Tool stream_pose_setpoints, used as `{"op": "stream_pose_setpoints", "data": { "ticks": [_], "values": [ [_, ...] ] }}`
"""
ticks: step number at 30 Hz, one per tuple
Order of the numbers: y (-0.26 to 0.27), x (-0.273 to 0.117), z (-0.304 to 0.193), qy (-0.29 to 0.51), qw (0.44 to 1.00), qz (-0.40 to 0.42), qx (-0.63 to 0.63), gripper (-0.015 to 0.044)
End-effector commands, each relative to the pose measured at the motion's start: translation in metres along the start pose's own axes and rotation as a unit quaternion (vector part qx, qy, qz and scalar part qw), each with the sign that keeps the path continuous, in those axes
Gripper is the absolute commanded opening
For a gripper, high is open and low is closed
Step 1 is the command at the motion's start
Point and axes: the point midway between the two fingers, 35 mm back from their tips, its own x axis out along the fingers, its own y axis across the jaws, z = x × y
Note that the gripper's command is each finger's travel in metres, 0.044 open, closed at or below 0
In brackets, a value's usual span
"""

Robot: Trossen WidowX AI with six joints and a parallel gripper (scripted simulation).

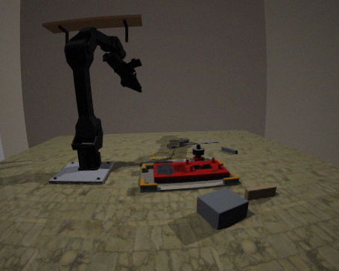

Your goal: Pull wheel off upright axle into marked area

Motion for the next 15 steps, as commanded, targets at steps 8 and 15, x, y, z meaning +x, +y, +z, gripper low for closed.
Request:
{"op": "stream_pose_setpoints", "data": {
  "ticks": [8, 15],
  "values": [
    [-0.068, 0.083, 0.054, 0.089, 0.985, -0.138, -0.047, 0.03],
    [-0.141, 0.134, 0.093, 0.188, 0.963, -0.186, -0.059, 0.03]
  ]
}}
